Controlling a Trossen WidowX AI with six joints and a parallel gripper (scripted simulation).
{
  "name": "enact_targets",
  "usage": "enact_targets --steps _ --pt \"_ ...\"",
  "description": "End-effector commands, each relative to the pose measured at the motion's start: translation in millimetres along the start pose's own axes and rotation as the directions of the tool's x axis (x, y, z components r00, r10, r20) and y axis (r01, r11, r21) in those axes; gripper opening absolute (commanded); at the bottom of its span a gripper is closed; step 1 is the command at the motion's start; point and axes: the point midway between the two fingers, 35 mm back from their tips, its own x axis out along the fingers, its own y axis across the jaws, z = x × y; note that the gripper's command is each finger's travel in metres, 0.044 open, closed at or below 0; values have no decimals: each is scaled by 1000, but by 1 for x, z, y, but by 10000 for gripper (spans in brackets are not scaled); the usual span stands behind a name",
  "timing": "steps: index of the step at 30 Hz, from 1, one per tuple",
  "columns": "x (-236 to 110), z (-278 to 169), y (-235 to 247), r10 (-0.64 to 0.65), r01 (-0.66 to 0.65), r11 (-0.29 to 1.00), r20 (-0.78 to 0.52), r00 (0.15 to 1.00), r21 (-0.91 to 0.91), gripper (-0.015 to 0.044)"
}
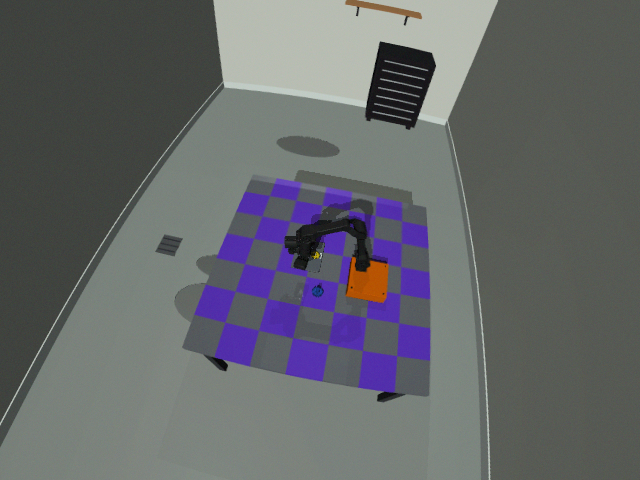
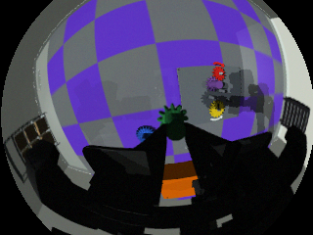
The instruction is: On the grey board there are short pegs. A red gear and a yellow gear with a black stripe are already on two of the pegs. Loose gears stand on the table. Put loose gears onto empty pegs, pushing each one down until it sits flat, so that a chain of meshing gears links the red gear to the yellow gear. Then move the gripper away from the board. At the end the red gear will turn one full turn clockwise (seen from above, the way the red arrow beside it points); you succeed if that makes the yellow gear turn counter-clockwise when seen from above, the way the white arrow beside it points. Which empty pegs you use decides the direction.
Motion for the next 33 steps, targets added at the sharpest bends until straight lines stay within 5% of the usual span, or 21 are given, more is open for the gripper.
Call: enact_targets --steps 1,33 --pt "5 2 -8 0 0 1000 -1 1000 -1 0" --pt "54 12 -88 -9 9 1000 1 1000 -1 0"
